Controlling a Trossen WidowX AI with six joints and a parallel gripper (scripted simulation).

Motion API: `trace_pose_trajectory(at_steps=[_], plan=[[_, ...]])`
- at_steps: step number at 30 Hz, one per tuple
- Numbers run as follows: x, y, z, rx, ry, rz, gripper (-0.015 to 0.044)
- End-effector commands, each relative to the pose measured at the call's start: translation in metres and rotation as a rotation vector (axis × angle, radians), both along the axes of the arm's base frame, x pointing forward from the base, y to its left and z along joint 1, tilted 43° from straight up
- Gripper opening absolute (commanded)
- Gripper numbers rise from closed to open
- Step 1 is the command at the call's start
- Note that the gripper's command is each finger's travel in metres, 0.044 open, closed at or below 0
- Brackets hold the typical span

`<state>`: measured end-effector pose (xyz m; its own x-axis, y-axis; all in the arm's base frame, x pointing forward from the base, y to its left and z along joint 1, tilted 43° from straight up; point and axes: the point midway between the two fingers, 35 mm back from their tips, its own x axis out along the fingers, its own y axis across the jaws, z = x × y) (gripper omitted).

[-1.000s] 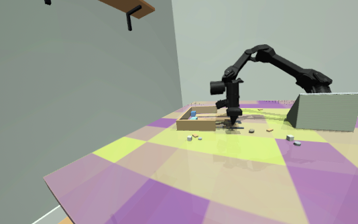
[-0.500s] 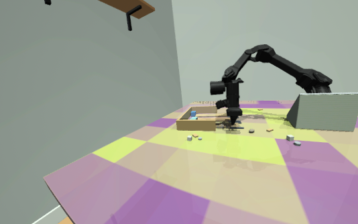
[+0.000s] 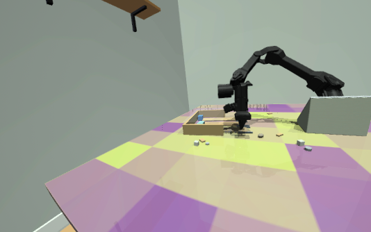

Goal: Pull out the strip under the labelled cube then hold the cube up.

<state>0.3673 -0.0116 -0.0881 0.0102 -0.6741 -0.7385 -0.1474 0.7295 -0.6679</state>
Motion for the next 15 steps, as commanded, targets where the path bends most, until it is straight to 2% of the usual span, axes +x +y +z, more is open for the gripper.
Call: trace_pose_trajectory(at_steps=[1,15], plan=[[0.0003,-0.0021,-0.0017,-0.004,0.001,0.001,0.0],[-0.0028,-0.0031,-0.0023,-0.004,0.001,0.001,0.0]])
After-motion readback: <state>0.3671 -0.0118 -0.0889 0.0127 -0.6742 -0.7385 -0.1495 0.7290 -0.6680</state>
